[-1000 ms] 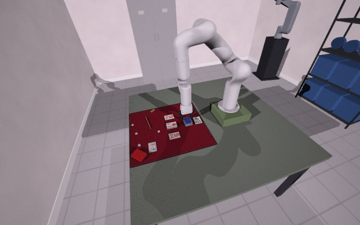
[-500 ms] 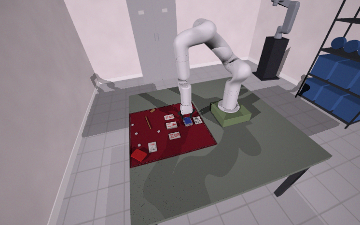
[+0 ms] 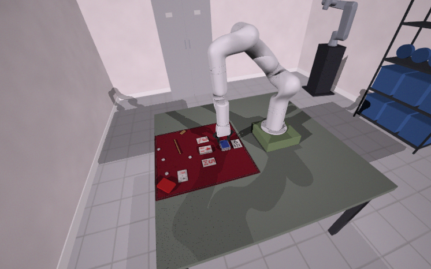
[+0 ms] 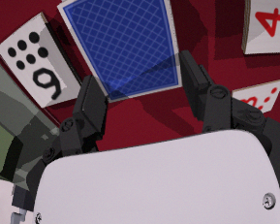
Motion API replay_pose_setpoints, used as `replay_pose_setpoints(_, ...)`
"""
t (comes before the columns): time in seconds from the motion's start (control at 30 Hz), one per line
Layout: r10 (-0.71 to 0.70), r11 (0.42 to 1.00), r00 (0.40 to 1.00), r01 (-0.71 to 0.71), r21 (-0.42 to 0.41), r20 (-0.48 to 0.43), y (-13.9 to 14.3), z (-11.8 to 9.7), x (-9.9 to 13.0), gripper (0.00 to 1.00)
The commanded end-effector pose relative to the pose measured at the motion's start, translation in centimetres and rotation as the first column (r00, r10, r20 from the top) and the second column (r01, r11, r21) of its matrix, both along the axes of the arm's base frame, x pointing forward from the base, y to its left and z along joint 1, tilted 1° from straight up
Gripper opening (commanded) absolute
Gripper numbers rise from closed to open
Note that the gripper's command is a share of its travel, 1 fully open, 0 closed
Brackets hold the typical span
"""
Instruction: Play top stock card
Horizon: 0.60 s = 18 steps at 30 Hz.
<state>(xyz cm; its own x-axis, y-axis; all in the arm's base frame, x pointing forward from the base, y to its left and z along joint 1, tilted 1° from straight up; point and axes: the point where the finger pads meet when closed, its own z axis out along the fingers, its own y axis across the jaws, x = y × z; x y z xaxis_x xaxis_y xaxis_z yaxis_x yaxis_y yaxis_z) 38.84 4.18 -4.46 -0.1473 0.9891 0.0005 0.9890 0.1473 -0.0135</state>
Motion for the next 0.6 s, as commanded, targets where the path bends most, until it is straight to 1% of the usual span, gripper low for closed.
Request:
replay_pose_setpoints(0.0, 0.0, 1.0, 1.0, 0.0, 0.0, 0.001, 0.01, 0.04, 0.07, 0.72)
replay_pose_setpoints(0.27, 0.0, 1.0, 1.0, 0.0, 0.0, 0.001, 0.01, 0.04, 0.07, 0.71)
replay_pose_setpoints(0.3, 0.0, 1.0, 1.0, 0.0, 0.0, 0.001, 0.01, 0.04, 0.07, 0.66)
replay_pose_setpoints(0.57, 0.0, 1.0, 1.0, 0.0, 0.0, 0.001, 0.01, 0.04, 0.07, 0.66)
